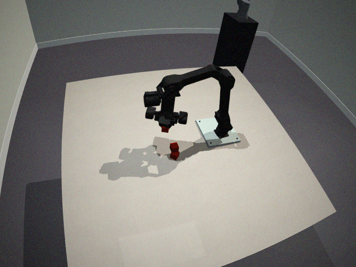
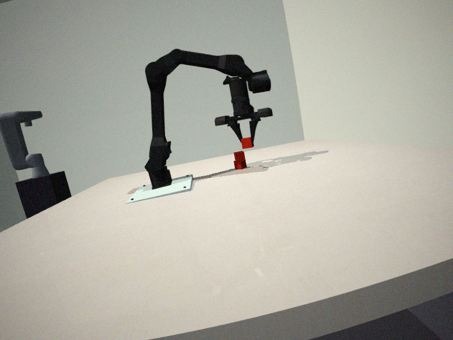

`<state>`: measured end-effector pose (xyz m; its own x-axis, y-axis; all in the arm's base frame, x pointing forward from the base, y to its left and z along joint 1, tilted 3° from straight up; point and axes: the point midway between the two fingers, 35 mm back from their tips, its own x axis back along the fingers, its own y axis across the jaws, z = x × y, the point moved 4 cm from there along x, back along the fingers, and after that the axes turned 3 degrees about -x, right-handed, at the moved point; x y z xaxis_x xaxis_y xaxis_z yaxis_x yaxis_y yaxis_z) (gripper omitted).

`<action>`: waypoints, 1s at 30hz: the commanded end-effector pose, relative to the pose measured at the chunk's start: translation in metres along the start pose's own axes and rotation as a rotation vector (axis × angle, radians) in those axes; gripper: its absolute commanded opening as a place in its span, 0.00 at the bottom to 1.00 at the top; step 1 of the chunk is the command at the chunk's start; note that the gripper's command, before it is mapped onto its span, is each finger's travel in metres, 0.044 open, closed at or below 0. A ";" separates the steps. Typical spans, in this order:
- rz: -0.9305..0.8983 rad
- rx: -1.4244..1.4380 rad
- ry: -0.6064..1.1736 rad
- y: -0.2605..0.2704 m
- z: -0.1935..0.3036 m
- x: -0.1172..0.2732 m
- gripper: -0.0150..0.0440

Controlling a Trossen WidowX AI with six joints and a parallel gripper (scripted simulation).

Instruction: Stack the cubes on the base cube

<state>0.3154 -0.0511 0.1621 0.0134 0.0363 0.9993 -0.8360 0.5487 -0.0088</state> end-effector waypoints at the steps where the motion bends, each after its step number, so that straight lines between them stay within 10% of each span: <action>1: 0.007 -0.004 0.001 0.001 0.001 0.015 0.43; 30: 0.011 -0.675 0.000 0.019 -0.029 0.021 0.43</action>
<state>0.3148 -0.0199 0.1829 0.0095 0.0404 0.9991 -0.3905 0.9200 -0.0335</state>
